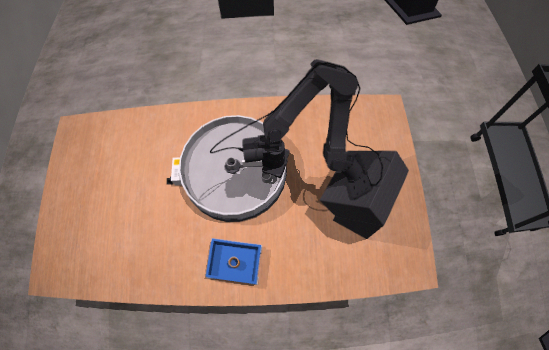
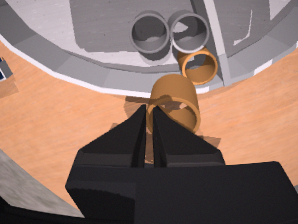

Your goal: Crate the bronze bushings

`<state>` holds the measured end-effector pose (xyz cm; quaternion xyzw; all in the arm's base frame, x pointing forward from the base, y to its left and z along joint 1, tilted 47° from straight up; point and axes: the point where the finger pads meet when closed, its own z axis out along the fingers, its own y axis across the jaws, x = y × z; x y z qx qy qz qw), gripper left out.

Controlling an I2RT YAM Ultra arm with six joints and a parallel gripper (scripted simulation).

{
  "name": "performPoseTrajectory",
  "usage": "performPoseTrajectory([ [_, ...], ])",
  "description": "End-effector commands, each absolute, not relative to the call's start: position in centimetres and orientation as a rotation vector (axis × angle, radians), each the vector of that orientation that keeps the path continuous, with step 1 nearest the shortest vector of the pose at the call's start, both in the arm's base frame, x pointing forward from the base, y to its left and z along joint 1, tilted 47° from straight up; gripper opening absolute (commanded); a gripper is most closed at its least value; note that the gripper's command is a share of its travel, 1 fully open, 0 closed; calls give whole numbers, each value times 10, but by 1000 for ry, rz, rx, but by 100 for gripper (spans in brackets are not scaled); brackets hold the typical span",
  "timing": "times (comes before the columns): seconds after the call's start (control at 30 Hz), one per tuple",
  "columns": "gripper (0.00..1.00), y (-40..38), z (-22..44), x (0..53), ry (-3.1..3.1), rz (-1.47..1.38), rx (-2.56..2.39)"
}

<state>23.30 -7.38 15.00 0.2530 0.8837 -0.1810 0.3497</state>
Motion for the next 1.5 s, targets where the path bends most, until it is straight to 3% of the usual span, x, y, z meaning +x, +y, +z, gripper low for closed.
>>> performPoseTrajectory([
  [0.0, 0, -72, 163, 236, 2260, -459, 653],
  [0.67, 0, -51, 156, 252, 2271, -465, 651],
  [1.47, 0, 48, 137, 318, 2274, -466, 644],
])
